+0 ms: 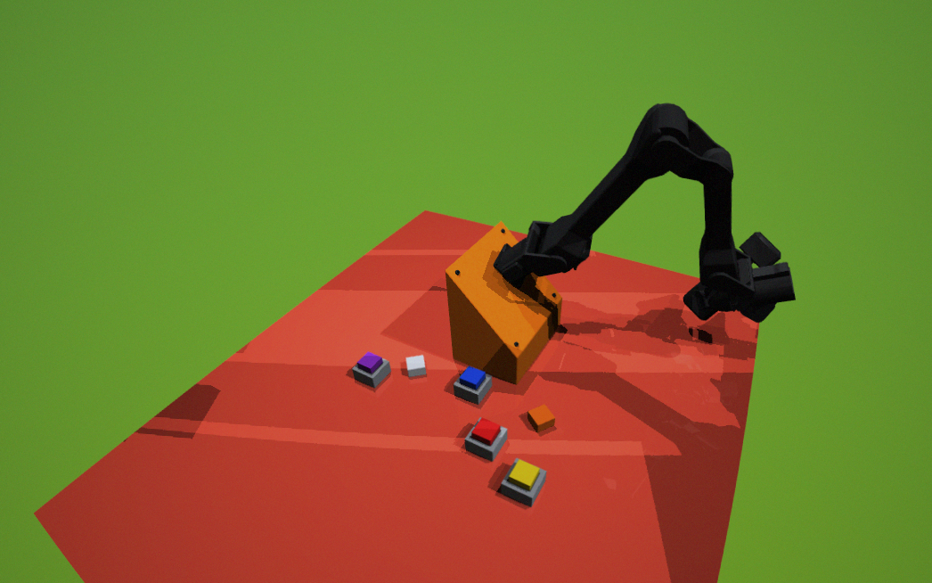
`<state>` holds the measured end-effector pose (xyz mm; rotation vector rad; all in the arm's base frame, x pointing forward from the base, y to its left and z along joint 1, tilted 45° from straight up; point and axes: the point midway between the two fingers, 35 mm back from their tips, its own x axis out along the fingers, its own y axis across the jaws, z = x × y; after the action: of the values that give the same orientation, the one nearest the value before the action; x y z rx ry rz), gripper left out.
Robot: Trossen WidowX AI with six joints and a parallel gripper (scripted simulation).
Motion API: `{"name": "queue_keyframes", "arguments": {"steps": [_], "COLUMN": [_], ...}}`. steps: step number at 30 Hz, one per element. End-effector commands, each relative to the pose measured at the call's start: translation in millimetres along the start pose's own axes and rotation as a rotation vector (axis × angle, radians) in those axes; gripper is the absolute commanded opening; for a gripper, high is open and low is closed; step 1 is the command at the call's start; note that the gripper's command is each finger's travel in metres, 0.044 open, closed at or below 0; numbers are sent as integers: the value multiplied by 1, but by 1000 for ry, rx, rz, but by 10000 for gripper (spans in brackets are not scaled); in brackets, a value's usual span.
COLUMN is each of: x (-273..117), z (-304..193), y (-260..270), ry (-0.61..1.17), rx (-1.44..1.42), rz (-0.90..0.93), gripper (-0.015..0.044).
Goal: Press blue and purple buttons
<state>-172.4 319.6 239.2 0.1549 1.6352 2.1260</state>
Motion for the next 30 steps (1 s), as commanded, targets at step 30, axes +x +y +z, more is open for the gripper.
{"name": "queue_keyframes", "arguments": {"steps": [30], "x": [-359], "z": [92], "y": [-145], "ry": [-903], "rx": [5], "rz": [-757], "gripper": [400]}}
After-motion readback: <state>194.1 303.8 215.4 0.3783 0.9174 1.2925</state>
